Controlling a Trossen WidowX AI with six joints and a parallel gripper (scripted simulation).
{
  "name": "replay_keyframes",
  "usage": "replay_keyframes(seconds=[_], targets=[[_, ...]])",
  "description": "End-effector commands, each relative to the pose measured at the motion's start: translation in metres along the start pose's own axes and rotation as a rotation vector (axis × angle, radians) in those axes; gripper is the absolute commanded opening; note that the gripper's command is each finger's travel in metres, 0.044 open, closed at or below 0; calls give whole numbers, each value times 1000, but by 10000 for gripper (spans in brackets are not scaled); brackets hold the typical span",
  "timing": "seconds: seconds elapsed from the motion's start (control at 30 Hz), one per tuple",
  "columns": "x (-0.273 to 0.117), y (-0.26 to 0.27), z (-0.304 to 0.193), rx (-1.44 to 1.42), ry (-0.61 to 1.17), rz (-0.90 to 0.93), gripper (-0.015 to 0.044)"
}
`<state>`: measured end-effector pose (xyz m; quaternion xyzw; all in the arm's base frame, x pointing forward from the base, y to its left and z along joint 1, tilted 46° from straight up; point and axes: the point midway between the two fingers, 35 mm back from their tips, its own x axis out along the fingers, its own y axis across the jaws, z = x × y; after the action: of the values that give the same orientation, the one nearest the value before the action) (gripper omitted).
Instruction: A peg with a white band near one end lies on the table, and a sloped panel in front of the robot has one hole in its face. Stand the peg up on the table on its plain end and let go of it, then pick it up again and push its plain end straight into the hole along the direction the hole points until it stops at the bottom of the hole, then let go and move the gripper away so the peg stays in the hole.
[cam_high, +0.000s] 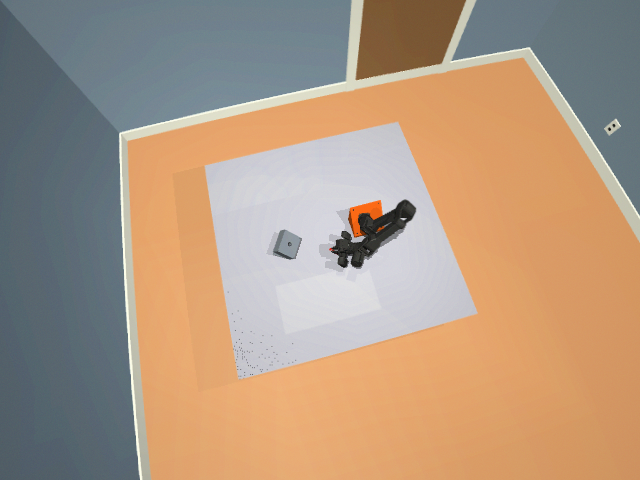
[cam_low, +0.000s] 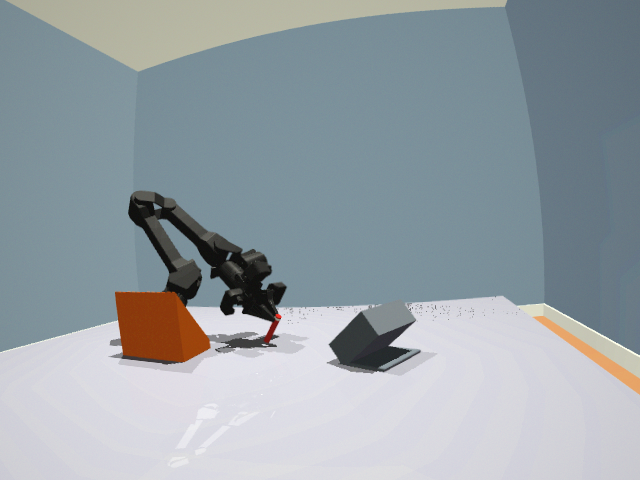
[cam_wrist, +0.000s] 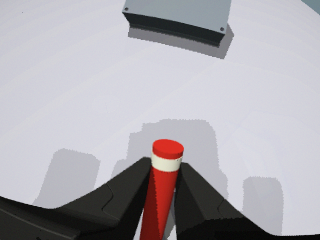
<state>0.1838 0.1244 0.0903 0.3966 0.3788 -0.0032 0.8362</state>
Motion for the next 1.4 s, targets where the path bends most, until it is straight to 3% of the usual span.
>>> replay_keyframes(seconds=[0.0,1.37], targets=[[-3,-1,-1,5,-41,4,49],[-24,-2,-20,9,-393,0,49]])
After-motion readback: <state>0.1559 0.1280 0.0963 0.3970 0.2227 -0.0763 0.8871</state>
